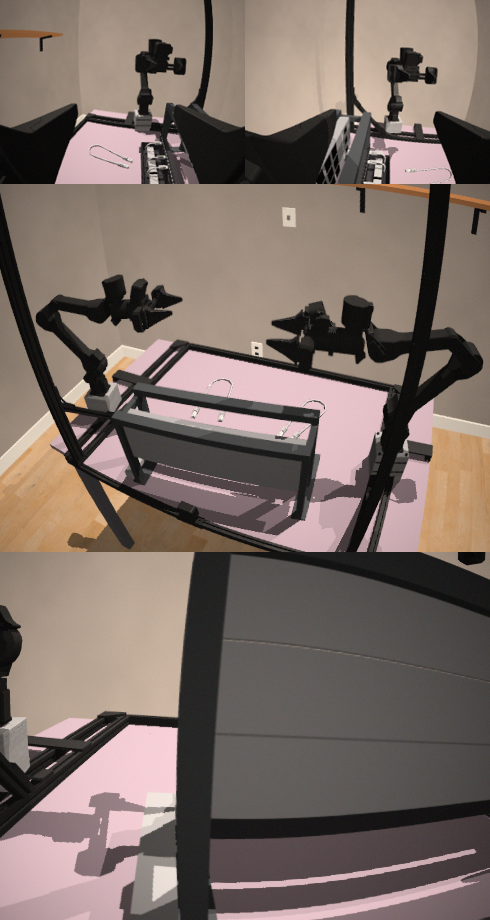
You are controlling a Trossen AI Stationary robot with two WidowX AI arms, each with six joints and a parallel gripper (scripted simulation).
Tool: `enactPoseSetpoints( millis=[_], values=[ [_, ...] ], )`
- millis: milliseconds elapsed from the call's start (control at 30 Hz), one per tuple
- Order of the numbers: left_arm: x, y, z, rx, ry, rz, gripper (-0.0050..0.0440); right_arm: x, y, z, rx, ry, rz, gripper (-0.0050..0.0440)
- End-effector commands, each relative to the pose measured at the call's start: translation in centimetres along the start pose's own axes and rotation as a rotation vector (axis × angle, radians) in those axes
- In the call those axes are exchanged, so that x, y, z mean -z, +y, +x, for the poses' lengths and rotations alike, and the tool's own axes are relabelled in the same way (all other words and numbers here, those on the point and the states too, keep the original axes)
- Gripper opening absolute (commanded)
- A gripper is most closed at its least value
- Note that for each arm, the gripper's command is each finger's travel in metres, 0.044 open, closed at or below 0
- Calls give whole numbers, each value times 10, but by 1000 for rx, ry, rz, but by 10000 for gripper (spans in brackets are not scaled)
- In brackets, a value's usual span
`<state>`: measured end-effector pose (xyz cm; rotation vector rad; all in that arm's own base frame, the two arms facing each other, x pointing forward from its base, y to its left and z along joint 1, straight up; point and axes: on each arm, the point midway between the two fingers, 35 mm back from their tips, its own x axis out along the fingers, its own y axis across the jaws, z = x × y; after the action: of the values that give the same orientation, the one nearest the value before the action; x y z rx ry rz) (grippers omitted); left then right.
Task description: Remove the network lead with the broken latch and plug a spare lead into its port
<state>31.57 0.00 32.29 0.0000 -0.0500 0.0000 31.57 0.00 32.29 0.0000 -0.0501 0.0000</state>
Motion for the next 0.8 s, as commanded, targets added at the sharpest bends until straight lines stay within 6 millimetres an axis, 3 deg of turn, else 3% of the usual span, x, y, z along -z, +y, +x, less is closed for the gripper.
enactPoseSetpoints(
  millis=[0,533,567,767],
  values=[
    [0,0,0,0,0,0,400,0,0,0,0,0,0,400],
    [0,0,0,0,0,0,400,0,0,0,0,0,0,400],
    [0,0,0,0,0,0,440,0,-60,-5,0,0,0,440],
    [0,0,0,0,0,0,440,0,-60,-5,0,0,0,440]
  ],
)
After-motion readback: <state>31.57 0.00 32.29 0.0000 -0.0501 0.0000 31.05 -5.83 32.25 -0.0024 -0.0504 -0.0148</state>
